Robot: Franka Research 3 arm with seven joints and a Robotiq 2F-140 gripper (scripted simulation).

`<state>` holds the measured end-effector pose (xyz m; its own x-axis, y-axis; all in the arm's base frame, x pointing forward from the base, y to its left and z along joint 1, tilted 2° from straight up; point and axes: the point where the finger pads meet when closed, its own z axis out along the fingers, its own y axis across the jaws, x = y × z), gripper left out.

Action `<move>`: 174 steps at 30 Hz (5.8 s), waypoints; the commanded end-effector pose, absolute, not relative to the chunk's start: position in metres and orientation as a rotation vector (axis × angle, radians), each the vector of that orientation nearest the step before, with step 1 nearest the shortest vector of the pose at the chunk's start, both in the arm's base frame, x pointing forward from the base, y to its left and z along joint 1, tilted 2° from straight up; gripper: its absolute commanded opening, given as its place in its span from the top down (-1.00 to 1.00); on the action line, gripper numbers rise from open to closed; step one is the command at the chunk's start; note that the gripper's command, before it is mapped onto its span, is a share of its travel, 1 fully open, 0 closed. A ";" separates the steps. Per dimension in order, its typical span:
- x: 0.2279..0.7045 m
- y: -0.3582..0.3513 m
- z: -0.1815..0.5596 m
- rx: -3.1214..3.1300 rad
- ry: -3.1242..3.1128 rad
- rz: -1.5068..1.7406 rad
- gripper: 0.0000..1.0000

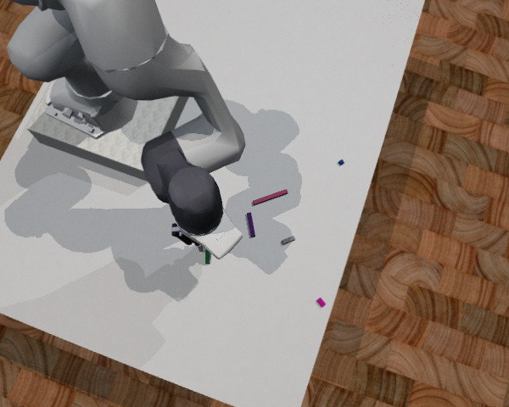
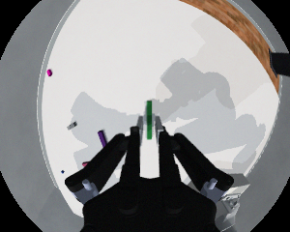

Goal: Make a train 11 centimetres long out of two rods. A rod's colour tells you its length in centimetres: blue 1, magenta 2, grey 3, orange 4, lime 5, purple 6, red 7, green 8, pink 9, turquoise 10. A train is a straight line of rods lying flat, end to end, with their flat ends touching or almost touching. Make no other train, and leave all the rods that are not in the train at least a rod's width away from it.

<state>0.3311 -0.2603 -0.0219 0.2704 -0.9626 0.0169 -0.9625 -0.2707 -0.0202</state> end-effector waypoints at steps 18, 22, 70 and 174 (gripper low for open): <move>0.331 -0.260 -0.022 -2.502 1.890 -0.043 0.54; 0.331 -0.260 -0.022 -2.502 1.890 -0.043 0.54; 0.331 -0.259 -0.022 -2.502 1.890 -0.043 0.54; 0.331 -0.260 -0.039 -2.502 1.890 -0.043 0.75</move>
